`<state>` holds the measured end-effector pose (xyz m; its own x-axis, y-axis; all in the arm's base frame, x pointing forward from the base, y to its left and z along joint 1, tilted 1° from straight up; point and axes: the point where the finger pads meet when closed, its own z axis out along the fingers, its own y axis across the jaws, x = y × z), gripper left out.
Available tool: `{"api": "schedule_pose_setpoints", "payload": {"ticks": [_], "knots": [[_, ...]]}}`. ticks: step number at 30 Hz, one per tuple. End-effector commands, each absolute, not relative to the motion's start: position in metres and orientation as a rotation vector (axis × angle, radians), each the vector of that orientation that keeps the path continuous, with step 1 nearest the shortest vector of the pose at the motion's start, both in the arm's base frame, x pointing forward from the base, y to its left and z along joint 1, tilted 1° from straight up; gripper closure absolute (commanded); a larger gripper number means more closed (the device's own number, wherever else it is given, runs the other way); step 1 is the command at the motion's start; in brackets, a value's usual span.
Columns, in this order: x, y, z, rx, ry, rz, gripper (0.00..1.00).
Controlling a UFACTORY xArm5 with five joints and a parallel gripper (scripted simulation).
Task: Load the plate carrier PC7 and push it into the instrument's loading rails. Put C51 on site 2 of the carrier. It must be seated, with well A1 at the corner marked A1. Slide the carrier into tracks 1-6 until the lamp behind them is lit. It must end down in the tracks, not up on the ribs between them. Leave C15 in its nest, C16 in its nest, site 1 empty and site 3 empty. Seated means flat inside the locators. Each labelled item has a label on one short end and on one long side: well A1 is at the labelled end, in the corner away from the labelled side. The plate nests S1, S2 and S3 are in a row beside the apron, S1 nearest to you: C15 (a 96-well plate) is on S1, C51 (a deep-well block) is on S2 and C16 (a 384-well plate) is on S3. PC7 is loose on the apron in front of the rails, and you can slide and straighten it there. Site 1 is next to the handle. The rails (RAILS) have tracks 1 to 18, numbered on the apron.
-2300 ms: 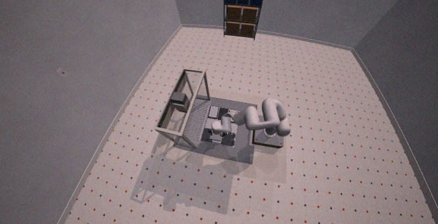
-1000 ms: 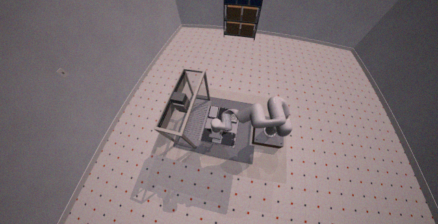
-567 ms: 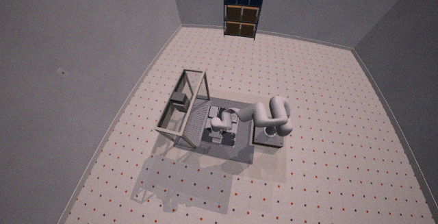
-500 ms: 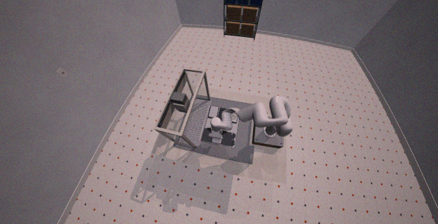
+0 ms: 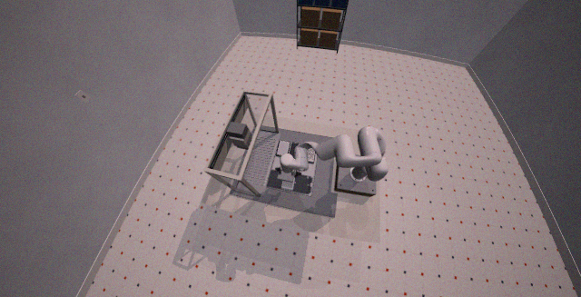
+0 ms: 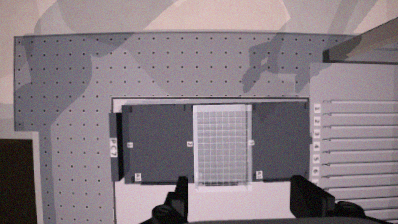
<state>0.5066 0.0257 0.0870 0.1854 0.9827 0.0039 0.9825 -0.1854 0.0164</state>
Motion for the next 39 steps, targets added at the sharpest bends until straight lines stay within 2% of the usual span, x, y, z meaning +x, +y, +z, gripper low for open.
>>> {"api": "schedule_pose_setpoints", "payload": {"ticks": [1, 19, 39], "knots": [[0.506, 0.015, 0.084, 2.409, 1.995, 0.028, 0.00], [0.491, -0.055, 0.051, 2.408, 1.995, 0.021, 0.00], [0.491, -0.055, 0.043, 2.408, 1.995, 0.021, 0.00]]}}
